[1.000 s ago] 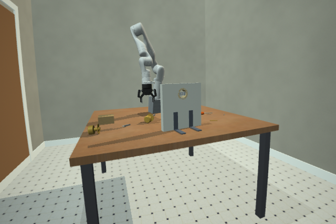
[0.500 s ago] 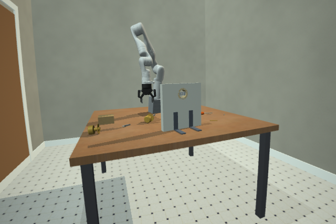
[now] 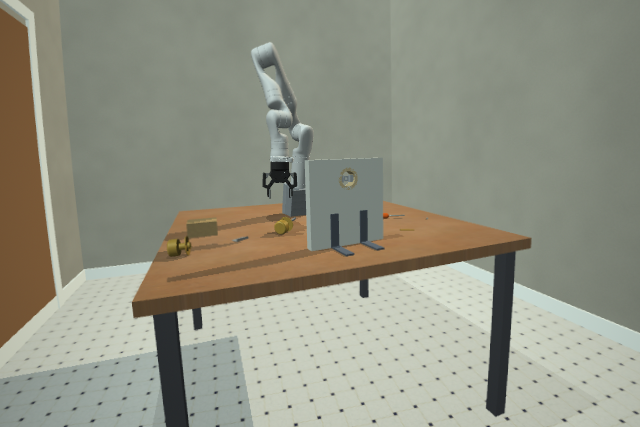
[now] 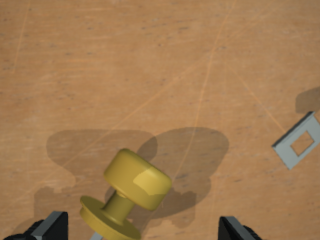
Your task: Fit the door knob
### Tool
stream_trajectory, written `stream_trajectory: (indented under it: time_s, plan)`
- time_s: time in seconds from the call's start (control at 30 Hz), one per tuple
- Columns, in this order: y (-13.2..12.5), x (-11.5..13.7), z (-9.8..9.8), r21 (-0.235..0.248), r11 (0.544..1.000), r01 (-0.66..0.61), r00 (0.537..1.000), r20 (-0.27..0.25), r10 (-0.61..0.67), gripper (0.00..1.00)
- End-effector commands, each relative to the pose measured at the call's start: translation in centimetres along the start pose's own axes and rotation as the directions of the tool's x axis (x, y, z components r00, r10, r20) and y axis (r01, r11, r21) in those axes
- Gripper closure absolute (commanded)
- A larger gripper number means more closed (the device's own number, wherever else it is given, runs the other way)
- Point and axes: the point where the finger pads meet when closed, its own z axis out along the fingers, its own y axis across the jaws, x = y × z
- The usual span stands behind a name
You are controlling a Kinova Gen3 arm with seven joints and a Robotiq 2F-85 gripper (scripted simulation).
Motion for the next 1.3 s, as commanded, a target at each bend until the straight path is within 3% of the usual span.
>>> stream_trajectory:
  time_s: [0.0,1.27]
  plan:
    - [-0.5,0.1,0.1,0.003,1.000,0.011,1.000,0.001,-0.011,0.10]
    - [-1.0,0.4,2.1,-0.055,0.975,-0.215,0.976,0.015,0.216,0.10]
